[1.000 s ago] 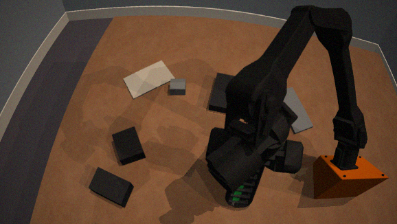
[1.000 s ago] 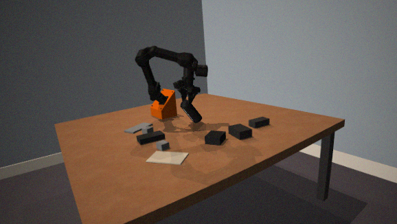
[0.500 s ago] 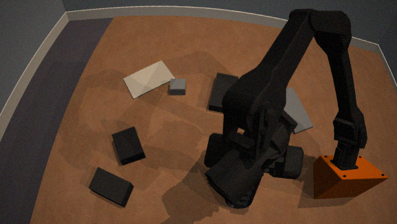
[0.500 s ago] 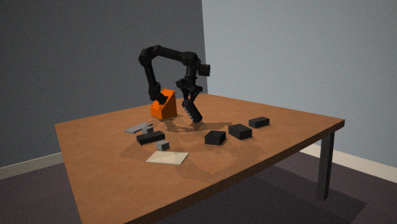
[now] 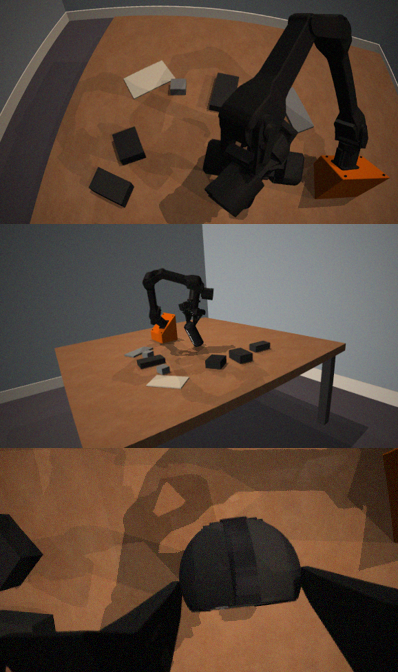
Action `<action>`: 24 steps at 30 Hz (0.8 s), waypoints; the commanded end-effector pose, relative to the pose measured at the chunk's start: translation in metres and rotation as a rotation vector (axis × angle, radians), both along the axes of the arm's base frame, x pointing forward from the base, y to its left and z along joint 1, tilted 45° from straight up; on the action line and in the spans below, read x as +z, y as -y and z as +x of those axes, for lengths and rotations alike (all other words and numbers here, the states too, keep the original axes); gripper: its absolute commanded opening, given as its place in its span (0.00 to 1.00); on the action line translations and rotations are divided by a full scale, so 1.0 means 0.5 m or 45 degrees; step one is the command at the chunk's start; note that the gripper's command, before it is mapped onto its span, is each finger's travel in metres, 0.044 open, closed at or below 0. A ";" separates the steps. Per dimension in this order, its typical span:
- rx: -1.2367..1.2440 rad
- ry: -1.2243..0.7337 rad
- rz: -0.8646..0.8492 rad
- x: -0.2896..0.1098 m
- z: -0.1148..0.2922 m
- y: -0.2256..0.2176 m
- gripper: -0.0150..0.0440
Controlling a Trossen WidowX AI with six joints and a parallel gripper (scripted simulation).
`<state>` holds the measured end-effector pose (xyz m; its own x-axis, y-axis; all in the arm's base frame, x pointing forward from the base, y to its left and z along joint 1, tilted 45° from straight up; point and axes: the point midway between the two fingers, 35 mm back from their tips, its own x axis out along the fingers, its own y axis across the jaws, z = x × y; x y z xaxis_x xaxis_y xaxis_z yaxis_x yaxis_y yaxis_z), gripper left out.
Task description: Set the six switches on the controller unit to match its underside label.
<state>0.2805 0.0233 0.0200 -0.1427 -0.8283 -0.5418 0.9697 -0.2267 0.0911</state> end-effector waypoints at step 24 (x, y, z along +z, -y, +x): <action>-0.009 0.010 -0.004 -0.032 0.014 -0.038 0.83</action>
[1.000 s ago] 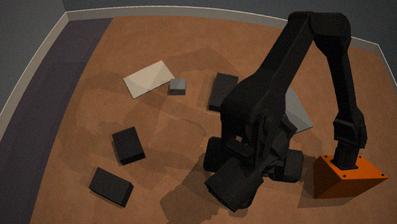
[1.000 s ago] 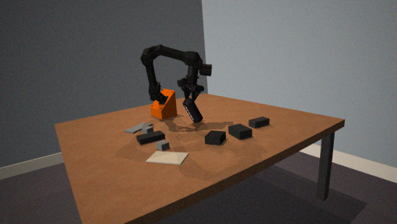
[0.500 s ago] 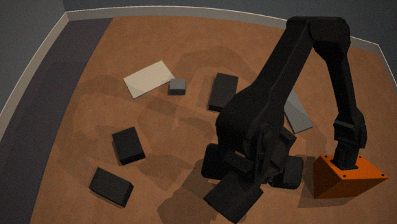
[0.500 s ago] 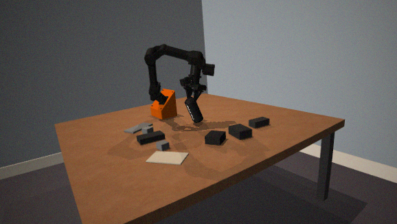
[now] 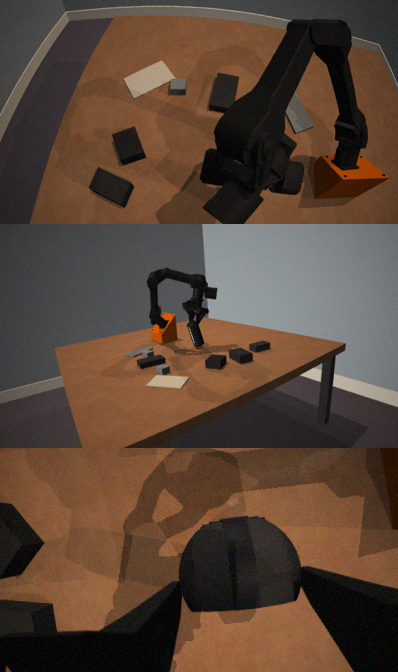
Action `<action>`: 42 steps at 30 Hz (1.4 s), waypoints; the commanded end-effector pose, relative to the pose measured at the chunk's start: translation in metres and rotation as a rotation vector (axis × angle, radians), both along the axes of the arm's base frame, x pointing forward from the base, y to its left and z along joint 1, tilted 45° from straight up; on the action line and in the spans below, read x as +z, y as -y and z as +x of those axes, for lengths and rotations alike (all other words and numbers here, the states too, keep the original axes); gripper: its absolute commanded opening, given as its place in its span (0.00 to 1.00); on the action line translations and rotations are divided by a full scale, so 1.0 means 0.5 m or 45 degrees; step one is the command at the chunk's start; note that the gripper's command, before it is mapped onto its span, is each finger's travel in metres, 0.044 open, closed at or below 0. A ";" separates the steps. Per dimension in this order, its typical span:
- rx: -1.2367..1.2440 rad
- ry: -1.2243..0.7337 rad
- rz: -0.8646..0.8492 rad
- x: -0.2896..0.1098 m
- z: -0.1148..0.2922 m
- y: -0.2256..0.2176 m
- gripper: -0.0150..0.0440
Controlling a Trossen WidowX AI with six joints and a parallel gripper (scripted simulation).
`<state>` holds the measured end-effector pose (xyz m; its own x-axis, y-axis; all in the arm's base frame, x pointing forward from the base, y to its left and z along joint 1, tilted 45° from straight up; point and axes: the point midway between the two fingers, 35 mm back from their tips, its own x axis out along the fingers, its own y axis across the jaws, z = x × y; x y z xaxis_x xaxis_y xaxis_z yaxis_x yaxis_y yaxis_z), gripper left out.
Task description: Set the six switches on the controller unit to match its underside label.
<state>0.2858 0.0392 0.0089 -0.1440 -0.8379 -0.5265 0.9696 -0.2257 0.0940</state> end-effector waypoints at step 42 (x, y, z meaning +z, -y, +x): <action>0.005 0.042 0.144 -0.053 0.018 -0.050 0.83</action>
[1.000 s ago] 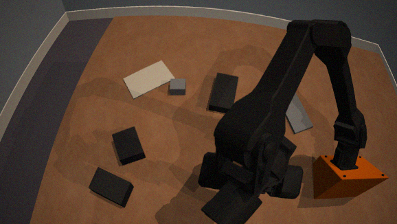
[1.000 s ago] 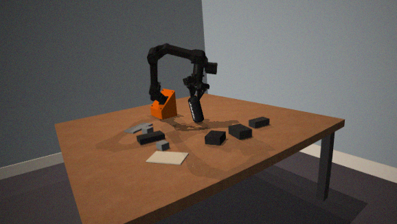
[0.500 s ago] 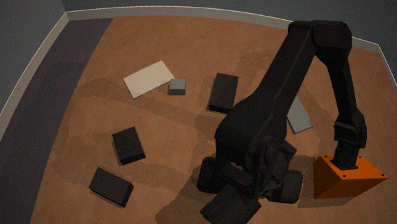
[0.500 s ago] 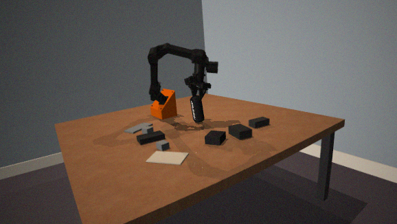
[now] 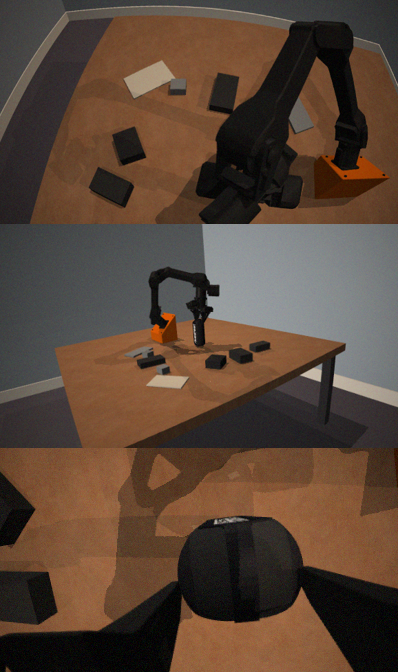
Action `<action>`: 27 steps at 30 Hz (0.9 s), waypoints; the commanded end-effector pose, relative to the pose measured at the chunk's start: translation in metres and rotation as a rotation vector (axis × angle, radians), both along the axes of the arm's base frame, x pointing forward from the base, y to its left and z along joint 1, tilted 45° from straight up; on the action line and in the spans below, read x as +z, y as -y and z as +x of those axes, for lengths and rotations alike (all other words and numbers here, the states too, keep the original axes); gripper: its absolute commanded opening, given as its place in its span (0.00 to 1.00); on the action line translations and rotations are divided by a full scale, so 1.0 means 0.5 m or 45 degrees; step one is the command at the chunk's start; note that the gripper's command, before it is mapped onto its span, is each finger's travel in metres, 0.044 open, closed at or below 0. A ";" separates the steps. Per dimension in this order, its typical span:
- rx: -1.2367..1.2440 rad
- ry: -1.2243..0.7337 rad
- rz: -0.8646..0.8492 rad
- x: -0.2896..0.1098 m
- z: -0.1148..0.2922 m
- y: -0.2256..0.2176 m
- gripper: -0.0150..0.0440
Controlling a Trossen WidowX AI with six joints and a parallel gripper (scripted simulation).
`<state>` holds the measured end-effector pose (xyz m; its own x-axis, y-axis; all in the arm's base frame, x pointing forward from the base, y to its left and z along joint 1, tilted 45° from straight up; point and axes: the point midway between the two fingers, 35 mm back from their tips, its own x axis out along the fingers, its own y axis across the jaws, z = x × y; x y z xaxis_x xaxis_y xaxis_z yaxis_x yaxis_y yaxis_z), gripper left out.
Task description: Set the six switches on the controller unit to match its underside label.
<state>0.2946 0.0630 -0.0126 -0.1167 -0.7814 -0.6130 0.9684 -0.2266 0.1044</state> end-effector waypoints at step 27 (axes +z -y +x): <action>0.002 0.017 0.095 -0.042 0.010 -0.025 0.83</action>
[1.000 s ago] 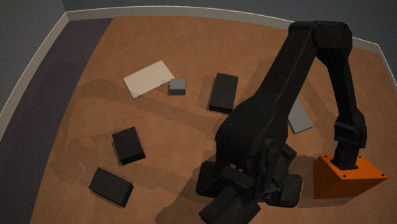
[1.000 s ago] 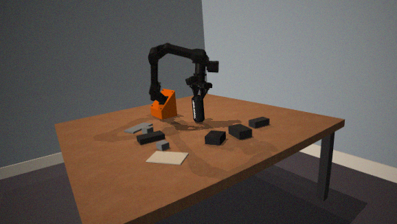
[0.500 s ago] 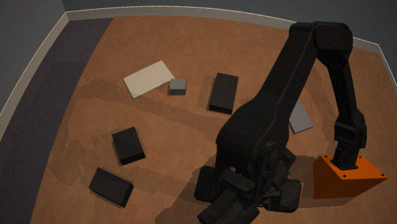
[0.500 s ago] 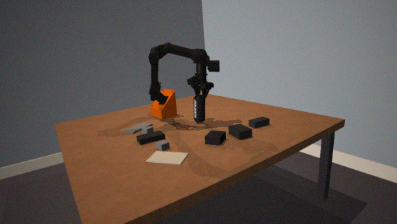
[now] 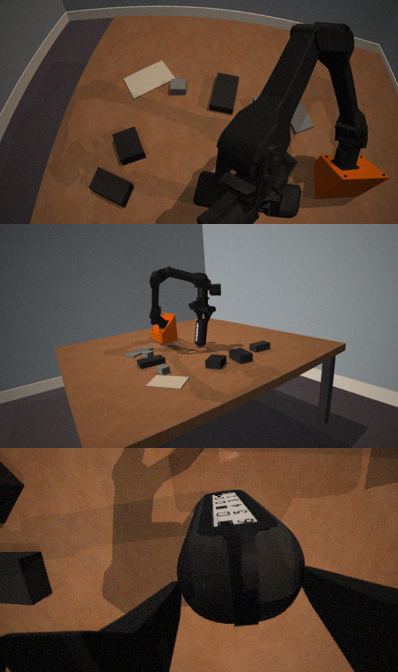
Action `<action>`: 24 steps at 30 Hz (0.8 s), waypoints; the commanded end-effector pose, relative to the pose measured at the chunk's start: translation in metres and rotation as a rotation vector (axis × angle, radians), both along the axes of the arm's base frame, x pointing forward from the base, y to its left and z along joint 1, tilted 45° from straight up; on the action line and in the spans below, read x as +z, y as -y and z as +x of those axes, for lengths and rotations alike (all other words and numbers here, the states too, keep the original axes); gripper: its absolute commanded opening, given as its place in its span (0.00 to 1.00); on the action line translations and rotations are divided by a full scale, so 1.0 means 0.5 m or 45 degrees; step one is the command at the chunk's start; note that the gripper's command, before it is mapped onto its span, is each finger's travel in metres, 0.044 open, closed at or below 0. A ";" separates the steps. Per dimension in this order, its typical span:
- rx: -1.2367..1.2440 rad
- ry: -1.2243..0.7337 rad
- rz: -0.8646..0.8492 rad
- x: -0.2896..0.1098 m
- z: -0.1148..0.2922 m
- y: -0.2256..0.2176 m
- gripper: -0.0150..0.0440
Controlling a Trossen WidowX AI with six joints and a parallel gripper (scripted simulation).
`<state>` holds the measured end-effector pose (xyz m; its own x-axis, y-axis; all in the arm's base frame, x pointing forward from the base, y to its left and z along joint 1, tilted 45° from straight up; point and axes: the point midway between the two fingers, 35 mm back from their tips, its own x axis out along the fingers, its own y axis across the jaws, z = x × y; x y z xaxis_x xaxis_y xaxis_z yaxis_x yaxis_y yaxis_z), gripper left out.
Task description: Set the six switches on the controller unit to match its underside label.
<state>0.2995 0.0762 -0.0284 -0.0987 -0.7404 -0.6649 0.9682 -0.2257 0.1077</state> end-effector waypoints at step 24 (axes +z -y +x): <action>-0.001 0.010 0.083 -0.040 0.007 -0.016 0.83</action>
<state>0.3041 0.0861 -0.0438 -0.0840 -0.6985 -0.7107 0.9674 -0.2282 0.1099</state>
